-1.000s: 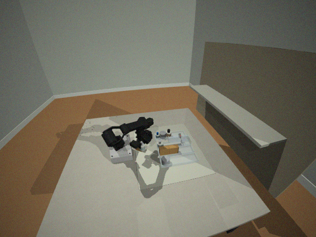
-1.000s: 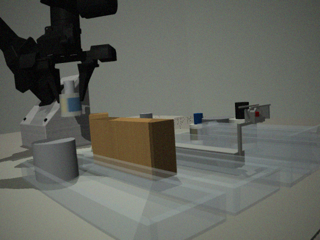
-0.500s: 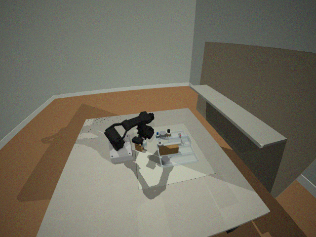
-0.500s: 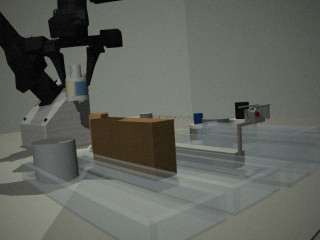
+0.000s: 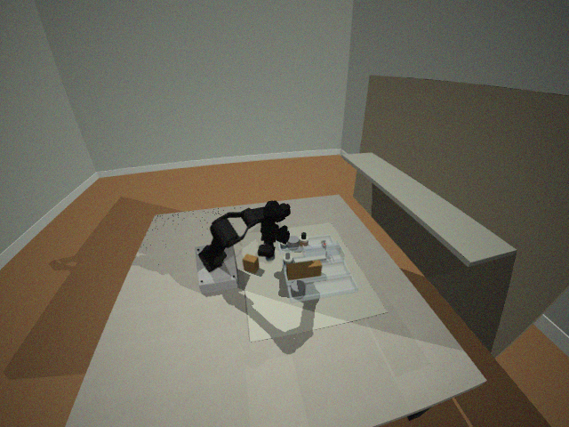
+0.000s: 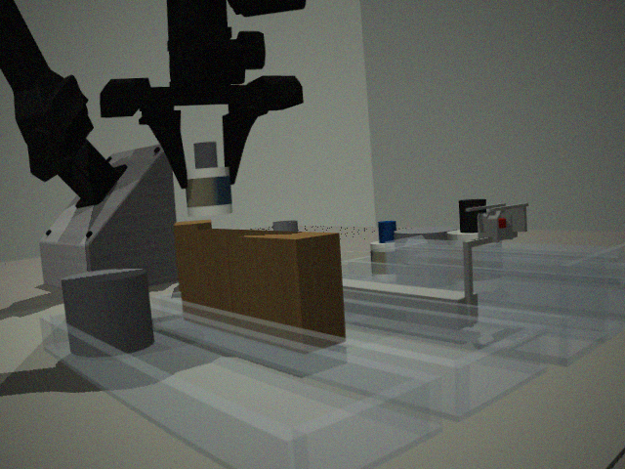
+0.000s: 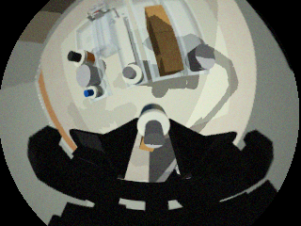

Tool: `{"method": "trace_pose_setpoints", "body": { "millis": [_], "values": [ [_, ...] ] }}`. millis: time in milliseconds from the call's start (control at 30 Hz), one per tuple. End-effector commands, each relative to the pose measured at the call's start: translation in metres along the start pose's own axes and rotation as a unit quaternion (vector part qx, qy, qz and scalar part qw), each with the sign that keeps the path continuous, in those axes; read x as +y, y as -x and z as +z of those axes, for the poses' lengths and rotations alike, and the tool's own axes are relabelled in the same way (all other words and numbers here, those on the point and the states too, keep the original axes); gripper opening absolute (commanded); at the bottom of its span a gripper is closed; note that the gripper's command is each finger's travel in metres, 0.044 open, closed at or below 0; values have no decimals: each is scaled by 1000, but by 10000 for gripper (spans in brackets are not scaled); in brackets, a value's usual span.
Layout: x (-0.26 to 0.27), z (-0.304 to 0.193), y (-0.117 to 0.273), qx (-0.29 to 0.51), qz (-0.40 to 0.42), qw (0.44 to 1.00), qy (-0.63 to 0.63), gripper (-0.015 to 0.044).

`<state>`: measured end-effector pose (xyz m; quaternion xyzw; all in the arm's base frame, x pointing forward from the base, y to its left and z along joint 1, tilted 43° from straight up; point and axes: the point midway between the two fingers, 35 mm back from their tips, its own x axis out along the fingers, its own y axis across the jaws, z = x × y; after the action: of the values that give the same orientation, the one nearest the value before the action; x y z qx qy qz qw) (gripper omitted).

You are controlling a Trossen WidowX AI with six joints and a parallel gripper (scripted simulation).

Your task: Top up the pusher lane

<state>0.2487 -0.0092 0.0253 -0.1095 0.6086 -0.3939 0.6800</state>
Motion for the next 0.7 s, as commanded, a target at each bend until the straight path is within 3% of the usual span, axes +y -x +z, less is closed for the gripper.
{"method": "trace_pose_setpoints", "body": {
  "millis": [0,233,667],
  "values": [
    [12,12,-9,-1,-1,999,49,0],
    [32,28,-26,-2,-2,992,127,0],
    [32,28,-50,-2,-2,992,129,0]
  ]
}}
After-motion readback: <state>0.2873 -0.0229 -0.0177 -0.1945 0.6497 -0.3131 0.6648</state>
